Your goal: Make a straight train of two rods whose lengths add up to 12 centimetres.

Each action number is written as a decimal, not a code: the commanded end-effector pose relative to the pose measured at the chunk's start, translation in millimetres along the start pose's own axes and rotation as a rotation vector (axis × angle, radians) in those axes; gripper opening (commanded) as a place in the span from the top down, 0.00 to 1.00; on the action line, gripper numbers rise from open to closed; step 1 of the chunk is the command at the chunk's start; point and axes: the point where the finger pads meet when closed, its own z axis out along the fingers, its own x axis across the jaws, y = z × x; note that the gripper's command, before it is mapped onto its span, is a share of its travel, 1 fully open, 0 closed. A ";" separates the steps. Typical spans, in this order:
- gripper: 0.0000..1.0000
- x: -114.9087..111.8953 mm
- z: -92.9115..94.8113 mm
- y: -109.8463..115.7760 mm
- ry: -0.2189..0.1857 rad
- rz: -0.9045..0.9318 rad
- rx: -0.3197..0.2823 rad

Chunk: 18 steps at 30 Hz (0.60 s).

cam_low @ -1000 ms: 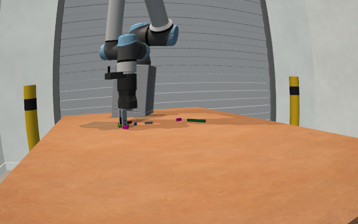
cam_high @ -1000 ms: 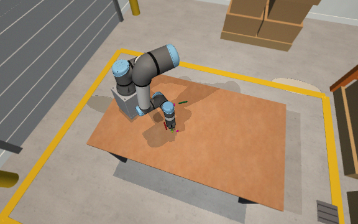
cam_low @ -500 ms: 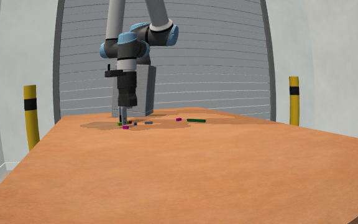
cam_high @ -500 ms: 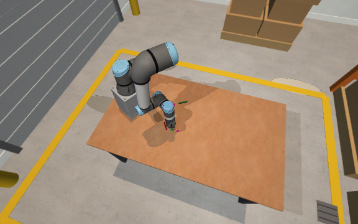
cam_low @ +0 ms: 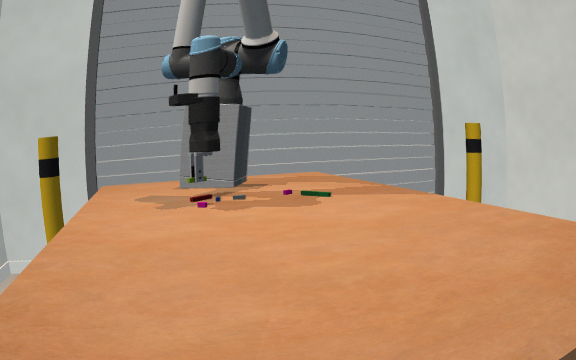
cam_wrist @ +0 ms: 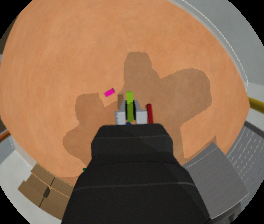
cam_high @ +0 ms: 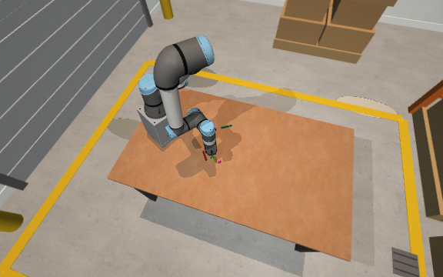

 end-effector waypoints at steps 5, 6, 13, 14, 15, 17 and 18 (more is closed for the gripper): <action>0.76 -0.2 -33.1 -0.3 -0.001 0.000 0.002; 0.76 -0.2 -33.1 -0.3 -0.001 0.000 0.002; 0.76 -0.2 -45.7 -0.3 -0.001 0.000 0.002; 0.76 -0.2 -46.9 -0.3 -0.001 0.000 0.002; 0.76 -0.2 -47.9 -0.3 -0.001 0.000 0.002; 0.76 -0.2 -49.1 -0.3 -0.001 0.000 0.002; 0.76 -0.2 -49.4 -0.3 -0.001 0.000 0.002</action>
